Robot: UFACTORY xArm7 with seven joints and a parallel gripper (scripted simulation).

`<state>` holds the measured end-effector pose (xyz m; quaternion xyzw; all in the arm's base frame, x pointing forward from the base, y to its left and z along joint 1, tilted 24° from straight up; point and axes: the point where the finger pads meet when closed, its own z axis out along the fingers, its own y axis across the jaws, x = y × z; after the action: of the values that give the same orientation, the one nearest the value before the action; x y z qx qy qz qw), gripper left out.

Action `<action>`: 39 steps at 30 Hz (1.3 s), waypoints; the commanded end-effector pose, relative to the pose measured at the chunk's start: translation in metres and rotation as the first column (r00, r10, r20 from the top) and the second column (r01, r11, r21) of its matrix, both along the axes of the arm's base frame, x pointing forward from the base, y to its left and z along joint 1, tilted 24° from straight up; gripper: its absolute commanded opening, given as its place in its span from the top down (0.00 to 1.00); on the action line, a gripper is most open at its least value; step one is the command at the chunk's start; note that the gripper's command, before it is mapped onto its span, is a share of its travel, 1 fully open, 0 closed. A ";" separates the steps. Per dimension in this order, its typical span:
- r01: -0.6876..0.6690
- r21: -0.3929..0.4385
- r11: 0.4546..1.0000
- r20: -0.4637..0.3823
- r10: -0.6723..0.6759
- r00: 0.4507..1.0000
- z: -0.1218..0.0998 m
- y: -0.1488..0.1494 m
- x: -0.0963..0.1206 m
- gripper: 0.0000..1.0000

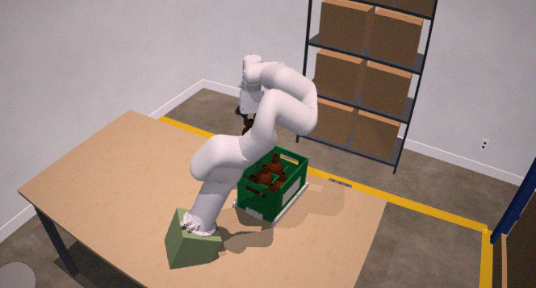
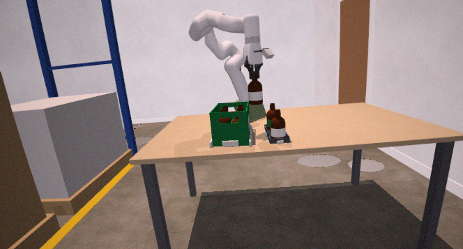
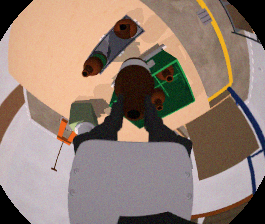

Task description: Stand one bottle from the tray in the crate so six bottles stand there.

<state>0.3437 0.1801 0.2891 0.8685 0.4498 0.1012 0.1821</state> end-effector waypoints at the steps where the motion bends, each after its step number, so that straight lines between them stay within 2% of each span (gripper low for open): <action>1: -0.002 0.002 1.000 0.003 0.002 1.000 0.006 -0.008 0.004 1.00; 39: -0.002 0.002 1.000 0.003 0.002 1.000 0.035 -0.080 0.036 1.00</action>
<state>0.3764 0.1063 0.3194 0.8685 0.4499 0.1013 0.1817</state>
